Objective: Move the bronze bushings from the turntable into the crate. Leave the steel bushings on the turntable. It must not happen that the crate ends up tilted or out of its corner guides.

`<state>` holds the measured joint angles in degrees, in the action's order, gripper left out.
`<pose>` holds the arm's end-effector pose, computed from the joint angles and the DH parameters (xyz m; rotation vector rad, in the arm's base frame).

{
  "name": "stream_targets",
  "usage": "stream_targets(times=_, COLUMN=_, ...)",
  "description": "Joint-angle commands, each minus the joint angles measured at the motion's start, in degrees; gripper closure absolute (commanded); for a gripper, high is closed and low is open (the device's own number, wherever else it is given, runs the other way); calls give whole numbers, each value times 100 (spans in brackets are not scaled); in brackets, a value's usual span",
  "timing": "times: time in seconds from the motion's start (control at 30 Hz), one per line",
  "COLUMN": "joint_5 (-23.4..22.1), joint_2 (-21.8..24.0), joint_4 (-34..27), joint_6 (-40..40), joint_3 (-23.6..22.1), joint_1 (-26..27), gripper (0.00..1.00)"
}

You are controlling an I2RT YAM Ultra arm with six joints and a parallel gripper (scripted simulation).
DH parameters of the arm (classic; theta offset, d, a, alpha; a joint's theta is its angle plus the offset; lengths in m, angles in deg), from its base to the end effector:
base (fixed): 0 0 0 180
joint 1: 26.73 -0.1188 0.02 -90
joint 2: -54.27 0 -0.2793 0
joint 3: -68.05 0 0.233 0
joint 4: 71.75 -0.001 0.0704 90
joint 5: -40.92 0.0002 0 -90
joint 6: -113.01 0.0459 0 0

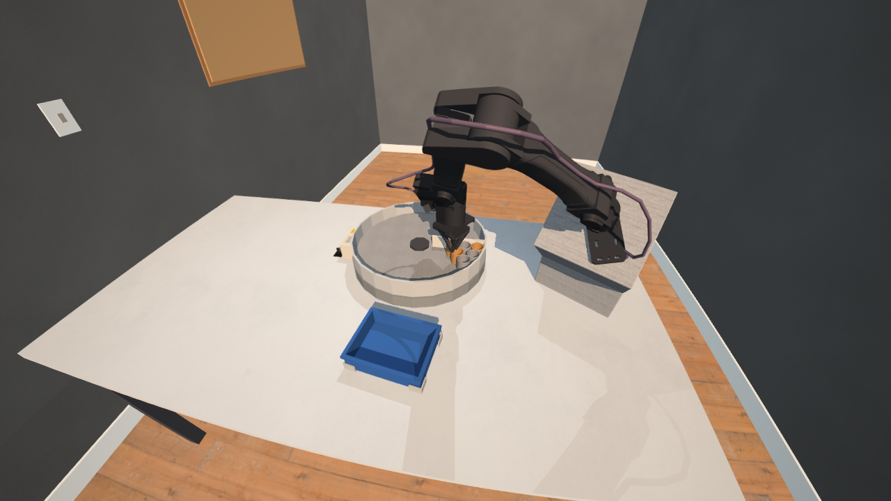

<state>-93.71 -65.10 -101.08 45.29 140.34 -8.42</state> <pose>0.3329 -0.0751 0.0913 0.8191 2.5985 1.1275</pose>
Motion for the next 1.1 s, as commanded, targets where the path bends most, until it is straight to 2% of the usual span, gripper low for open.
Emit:
stream_targets(times=0.0, joint_5=60, joint_2=-50, joint_4=100, joint_6=31, joint_3=161, joint_1=116, gripper=85)
stream_targets(times=0.23, joint_5=58, joint_2=-81, joint_4=122, joint_6=21, joint_3=145, joint_1=118, gripper=85)
stream_targets(times=0.37, joint_5=51, joint_2=-111, joint_4=190, joint_6=-12, joint_3=-148, joint_1=119, gripper=85)
stream_targets(times=1.07, joint_5=50, joint_2=-112, joint_4=202, joint_6=-12, joint_3=-156, joint_1=118, gripper=85)
